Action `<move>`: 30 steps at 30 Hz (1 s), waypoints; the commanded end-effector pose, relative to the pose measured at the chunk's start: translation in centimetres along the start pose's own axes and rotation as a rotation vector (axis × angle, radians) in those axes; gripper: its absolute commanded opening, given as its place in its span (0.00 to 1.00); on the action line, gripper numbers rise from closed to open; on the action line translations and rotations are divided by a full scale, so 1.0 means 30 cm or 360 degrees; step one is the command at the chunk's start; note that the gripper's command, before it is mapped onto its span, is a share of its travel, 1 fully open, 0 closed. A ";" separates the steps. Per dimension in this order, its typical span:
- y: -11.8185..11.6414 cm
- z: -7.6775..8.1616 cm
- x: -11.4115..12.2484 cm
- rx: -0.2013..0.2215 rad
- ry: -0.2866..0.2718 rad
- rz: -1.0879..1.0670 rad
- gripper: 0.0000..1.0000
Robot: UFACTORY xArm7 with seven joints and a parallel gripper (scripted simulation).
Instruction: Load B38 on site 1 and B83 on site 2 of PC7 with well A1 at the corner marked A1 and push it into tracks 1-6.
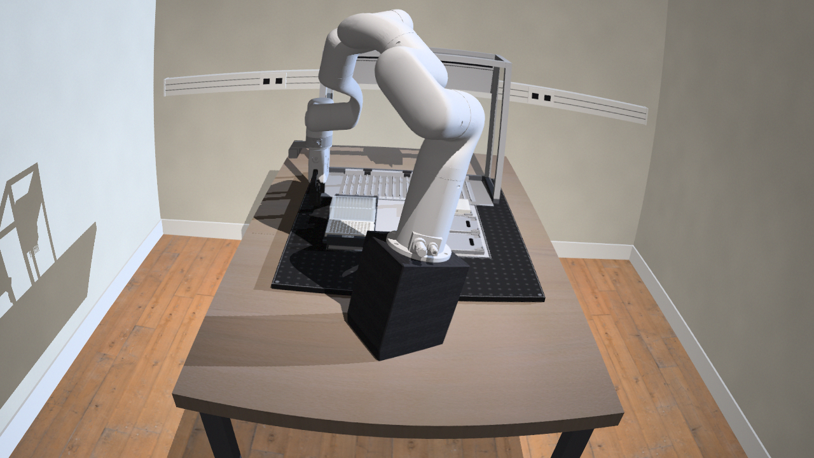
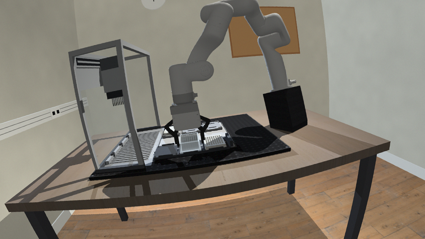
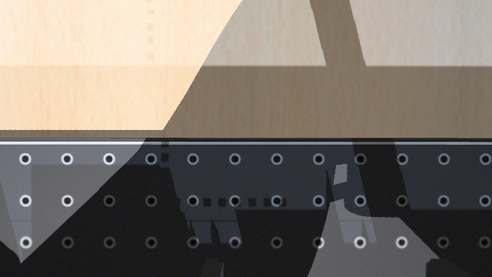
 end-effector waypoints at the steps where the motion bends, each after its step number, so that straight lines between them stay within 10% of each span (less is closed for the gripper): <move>1: 0.003 -0.025 -0.004 0.0004 0.0005 0.0000 1.00; 30: 0.004 -0.113 -0.004 0.0004 0.0005 0.0000 1.00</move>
Point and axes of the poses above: the point where the finger pads meet when closed, its own z axis back along the fingers, its own y axis across the jaws, x = y × z, the point moved 7 cm from there along z, back along the fingers, and after that the axes turned 14 degrees about -z, right-handed, at the moved point
